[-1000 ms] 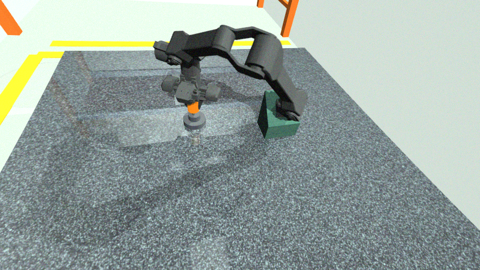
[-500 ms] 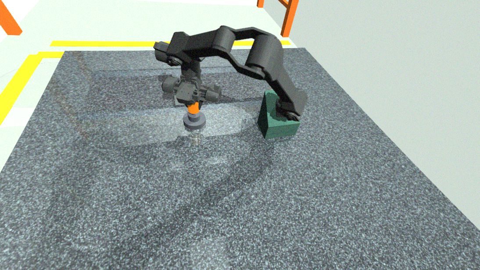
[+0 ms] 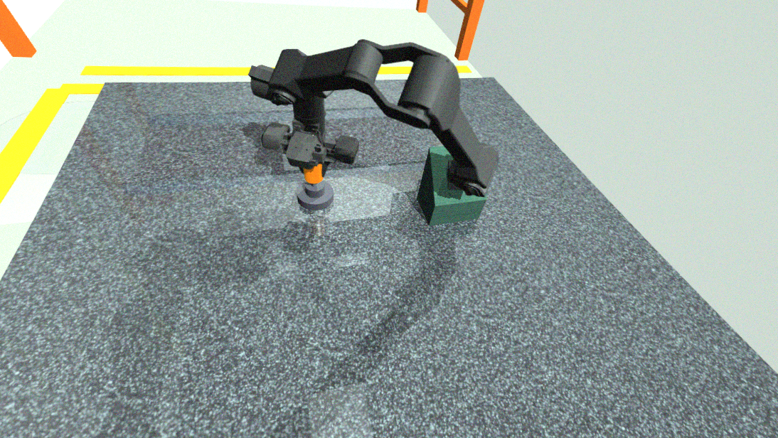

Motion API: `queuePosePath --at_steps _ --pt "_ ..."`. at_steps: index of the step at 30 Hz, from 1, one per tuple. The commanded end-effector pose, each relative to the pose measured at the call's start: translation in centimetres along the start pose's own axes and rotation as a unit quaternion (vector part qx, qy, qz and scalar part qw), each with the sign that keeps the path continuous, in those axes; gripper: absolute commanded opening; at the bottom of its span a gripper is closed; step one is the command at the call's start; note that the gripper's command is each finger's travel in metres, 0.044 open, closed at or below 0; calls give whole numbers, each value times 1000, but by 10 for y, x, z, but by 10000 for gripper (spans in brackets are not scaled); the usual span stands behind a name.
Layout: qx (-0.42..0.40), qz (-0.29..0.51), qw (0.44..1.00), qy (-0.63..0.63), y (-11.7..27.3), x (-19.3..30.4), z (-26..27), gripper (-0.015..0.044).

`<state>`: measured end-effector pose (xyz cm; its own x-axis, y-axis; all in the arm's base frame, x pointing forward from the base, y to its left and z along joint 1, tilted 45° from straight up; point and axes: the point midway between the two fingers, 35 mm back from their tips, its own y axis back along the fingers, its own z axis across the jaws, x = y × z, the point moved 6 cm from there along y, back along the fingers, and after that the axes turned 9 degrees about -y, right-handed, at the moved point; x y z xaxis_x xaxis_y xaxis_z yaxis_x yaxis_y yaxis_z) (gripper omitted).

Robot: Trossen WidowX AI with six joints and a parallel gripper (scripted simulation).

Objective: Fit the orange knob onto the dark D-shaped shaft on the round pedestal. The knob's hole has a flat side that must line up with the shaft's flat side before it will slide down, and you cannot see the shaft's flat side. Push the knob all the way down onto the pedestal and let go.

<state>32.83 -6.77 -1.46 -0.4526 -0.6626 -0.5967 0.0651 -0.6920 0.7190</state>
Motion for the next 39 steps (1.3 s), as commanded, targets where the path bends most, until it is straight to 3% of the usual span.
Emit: queuePosePath --at_steps 1,39 --pt "0 1 1000 12 -1 0 0 0" --pt "0 1 1000 19 -5 0 0 0"
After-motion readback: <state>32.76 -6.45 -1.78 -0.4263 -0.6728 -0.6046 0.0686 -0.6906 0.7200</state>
